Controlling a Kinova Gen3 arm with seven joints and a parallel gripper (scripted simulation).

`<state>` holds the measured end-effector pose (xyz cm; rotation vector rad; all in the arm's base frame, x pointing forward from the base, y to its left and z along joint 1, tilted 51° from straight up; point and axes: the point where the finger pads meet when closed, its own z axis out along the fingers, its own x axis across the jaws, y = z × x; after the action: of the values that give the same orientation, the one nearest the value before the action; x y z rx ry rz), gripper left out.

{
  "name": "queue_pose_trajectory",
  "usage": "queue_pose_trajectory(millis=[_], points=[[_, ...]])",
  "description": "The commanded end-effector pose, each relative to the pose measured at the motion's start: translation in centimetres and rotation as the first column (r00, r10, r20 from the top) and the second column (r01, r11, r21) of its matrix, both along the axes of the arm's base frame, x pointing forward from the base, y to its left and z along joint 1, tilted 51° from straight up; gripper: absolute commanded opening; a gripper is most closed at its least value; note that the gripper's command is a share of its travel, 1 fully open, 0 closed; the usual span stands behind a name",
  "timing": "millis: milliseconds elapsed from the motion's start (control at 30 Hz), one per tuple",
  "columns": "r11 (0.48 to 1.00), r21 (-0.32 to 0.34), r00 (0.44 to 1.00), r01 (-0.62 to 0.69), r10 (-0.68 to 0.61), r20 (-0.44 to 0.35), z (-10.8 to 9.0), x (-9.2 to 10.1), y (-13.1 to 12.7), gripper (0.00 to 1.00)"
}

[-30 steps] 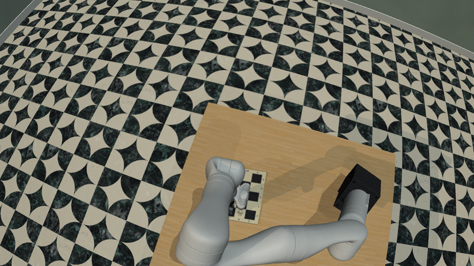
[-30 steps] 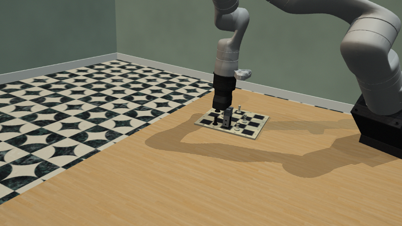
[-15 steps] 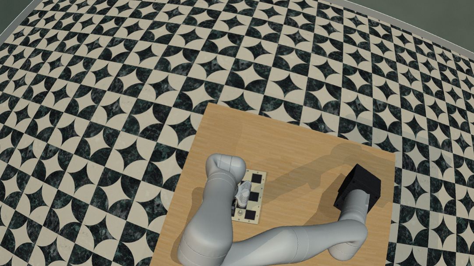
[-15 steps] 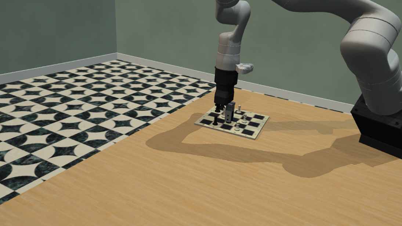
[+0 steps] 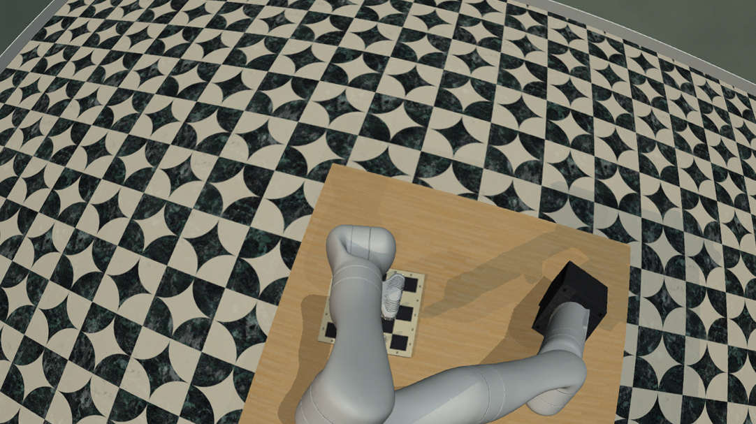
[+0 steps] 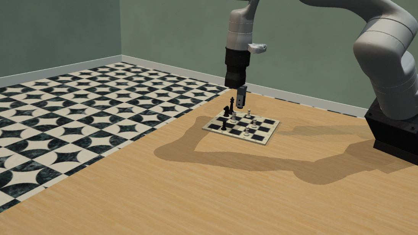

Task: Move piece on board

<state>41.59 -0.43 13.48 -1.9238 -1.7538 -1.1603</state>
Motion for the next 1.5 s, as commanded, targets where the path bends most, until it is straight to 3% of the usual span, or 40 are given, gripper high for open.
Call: queue_pose_trajectory(millis=[0, 433, 633, 967, 1067, 1467], points=[[1.0, -0.008, 1.0, 0.011, -0.011, 0.014, 0.8, 0.1, -0.9, 0.0], [1.0, -0.008, 1.0, 0.011, -0.011, 0.014, 0.9, 0.1, -1.0, 0.0], [1.0, -0.004, 1.0, 0.014, -0.014, 0.013, 1.1, 1.1, -1.4, 0.0], [0.999, 0.01, 0.999, 0.035, -0.034, -0.007, 2.2, 10.5, -5.0, 0.0], [0.999, 0.008, 0.999, 0.038, -0.038, -0.014, 2.5, 12.4, -5.6, 0.0], [0.999, 0.007, 0.999, 0.039, -0.039, -0.017, 2.6, 13.3, -5.9, 0.0]])
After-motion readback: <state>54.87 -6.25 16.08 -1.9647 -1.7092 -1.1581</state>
